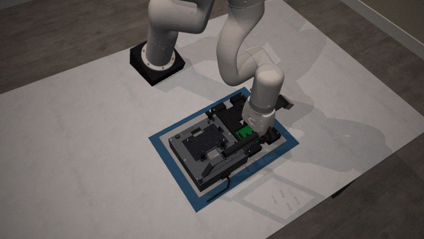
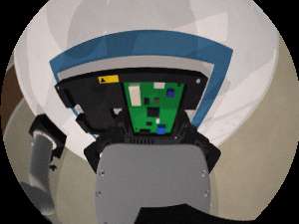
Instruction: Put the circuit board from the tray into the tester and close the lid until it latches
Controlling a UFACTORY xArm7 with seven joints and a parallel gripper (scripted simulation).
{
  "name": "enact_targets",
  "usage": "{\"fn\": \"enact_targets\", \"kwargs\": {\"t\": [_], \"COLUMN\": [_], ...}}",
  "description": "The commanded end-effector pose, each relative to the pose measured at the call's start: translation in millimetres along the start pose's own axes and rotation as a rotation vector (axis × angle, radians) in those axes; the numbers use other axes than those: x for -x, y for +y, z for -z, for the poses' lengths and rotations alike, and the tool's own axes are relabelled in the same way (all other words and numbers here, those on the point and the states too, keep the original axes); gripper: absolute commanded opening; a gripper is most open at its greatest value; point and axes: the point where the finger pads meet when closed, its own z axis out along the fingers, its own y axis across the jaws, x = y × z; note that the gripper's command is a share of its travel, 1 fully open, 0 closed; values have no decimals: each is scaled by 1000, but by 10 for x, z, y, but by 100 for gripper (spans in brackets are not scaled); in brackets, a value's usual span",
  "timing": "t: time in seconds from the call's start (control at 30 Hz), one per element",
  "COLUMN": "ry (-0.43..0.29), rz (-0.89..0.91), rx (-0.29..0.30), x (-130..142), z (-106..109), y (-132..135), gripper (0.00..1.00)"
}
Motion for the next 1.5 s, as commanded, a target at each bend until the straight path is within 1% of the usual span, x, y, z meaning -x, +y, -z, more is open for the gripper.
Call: {"fn": "enact_targets", "kwargs": {"t": [0.0,0.8,1.1,1.47], "ry": [0,0,0,0], "rz": [0,0,0,0], "rx": [2,2,2,2], "x": [-3,-2,-3,-2], "z": [6,22,58,152], "y": [10,10,10,10], "gripper": [79,79,79,79]}}
